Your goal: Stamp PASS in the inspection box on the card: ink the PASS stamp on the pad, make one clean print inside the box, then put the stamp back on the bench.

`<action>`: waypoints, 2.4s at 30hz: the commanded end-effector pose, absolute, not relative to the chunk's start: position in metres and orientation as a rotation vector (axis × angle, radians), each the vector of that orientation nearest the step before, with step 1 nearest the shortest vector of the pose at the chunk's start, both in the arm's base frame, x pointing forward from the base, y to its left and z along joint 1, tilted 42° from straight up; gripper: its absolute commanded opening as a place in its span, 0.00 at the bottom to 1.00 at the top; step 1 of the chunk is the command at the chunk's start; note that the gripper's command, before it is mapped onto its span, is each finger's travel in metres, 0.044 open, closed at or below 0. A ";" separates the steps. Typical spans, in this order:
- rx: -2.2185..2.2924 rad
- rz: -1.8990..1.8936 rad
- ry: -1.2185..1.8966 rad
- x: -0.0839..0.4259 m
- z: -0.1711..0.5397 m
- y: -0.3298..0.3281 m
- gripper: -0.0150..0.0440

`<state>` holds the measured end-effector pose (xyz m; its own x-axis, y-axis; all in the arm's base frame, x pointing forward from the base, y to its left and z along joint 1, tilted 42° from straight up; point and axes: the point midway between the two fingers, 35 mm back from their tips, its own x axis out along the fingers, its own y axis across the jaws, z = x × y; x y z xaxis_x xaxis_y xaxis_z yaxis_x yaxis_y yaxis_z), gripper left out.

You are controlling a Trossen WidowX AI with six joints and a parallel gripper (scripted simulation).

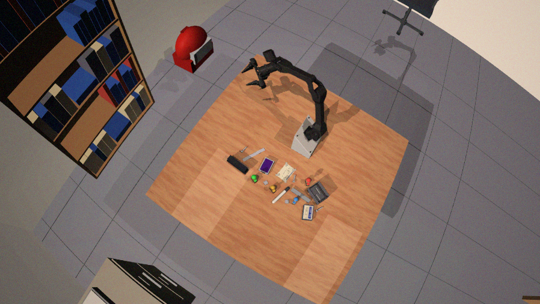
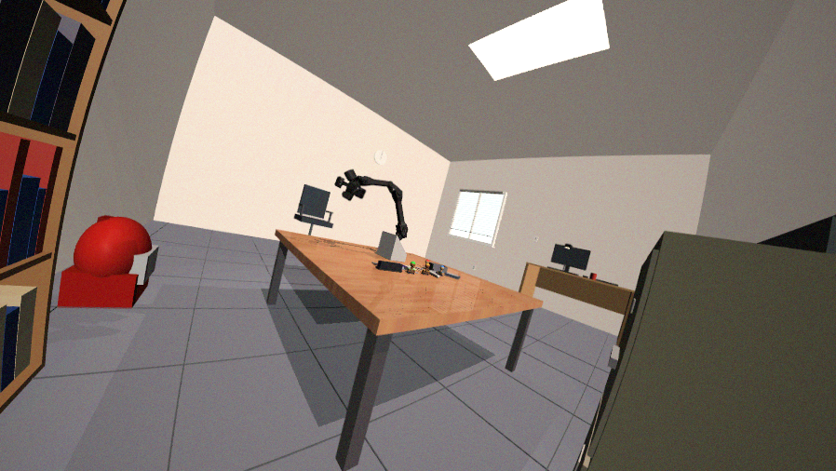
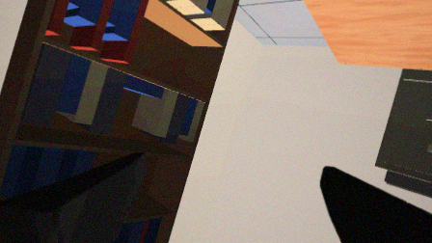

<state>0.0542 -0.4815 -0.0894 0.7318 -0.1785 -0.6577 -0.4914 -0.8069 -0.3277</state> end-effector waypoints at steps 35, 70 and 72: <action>-3.123 0.583 -2.893 0.366 -0.087 -0.228 0.64; -1.221 -1.763 -4.031 0.399 -0.078 -0.059 0.64; -1.221 -1.763 -4.031 0.399 -0.080 -0.057 0.64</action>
<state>0.3994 -0.0604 -0.0771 -0.0587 0.6563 -0.7522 -0.1003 0.7458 0.6585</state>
